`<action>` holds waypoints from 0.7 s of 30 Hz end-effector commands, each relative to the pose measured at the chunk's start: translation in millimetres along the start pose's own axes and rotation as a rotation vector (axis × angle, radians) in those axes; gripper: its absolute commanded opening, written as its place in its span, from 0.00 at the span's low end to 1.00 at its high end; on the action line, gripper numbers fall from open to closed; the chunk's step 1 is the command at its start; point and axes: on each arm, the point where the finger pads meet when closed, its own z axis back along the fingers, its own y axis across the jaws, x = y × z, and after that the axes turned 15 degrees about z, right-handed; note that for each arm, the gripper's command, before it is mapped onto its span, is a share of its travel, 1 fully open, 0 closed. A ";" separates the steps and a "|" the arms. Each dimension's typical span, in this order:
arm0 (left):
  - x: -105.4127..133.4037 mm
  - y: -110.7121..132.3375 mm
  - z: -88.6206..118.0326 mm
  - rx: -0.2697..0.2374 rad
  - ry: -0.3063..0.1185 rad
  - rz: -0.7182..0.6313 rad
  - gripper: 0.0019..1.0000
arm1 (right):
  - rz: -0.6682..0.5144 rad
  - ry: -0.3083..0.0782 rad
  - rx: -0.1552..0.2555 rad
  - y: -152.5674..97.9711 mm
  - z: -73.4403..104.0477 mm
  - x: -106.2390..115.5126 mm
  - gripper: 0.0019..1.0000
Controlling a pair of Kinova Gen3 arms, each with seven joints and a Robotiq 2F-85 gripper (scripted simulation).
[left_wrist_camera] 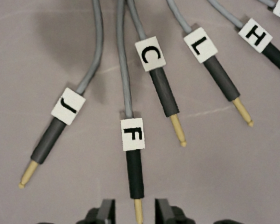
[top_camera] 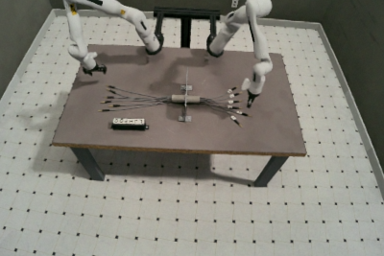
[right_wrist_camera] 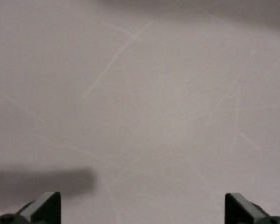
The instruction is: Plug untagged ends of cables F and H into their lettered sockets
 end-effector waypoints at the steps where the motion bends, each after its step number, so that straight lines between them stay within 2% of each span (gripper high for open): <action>1: 0.1 -0.6 0.6 -0.002 0.000 0.000 0.31 | 0.000 -0.001 -0.001 -0.3 0.6 0.0 1.00; 11: 0.1 -0.6 0.6 -0.002 0.000 0.000 0.31 | 0.000 -0.001 -0.001 -0.3 0.6 0.0 1.00; 12: -26.1 64.0 -6.1 -0.001 0.000 0.279 0.31 | 0.000 -0.001 -0.001 -0.3 0.6 0.0 1.00; 16: -30.0 74.1 -7.3 0.001 0.002 0.326 0.31 | 0.000 -0.001 -0.001 -0.3 0.6 0.0 1.00; 20: -46.2 113.6 -11.2 0.007 0.005 0.494 0.31 | 0.000 -0.001 -0.001 -0.3 0.6 0.0 1.00; 21: -46.7 114.7 -11.3 0.006 0.003 0.539 0.31 | 0.000 -0.001 -0.001 -0.3 0.6 0.0 1.00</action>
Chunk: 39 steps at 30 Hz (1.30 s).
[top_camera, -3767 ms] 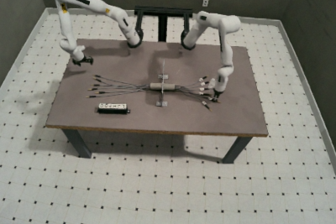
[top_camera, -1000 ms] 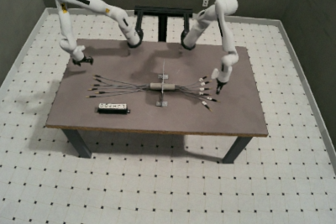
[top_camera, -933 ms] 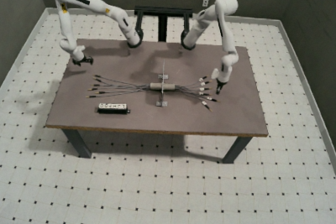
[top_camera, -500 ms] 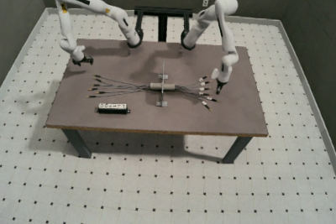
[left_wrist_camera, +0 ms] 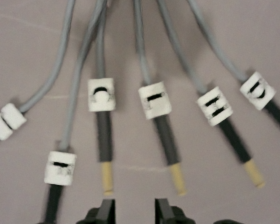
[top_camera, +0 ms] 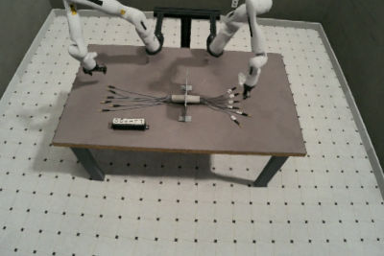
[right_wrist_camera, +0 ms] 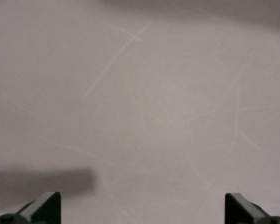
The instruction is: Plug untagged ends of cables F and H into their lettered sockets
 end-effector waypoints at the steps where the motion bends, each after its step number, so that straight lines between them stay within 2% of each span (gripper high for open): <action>1: -5.2 46.9 -5.7 -0.044 -0.006 0.276 0.31 | 0.000 -0.001 -0.001 -0.3 0.6 0.0 1.00; 7: -5.2 46.9 -5.7 -0.048 -0.006 0.299 0.31 | 0.000 -0.001 -0.001 -0.3 0.6 0.0 1.00; 8: -9.0 96.5 -12.8 -0.048 -0.001 0.542 0.31 | 0.000 -0.001 -0.001 -0.3 0.6 0.0 1.00; 24: -9.0 96.5 -12.8 -0.048 -0.001 0.542 0.31 | 0.000 -0.001 -0.001 -0.3 0.6 0.0 1.00; 25: -8.1 94.0 -61.5 -0.041 -0.006 0.543 0.31 | 0.000 -0.001 -0.001 -0.3 0.6 0.0 1.00; 39: -8.1 94.0 -61.5 -0.041 -0.006 0.543 0.31 | 0.000 -0.001 -0.001 -0.3 0.6 0.0 1.00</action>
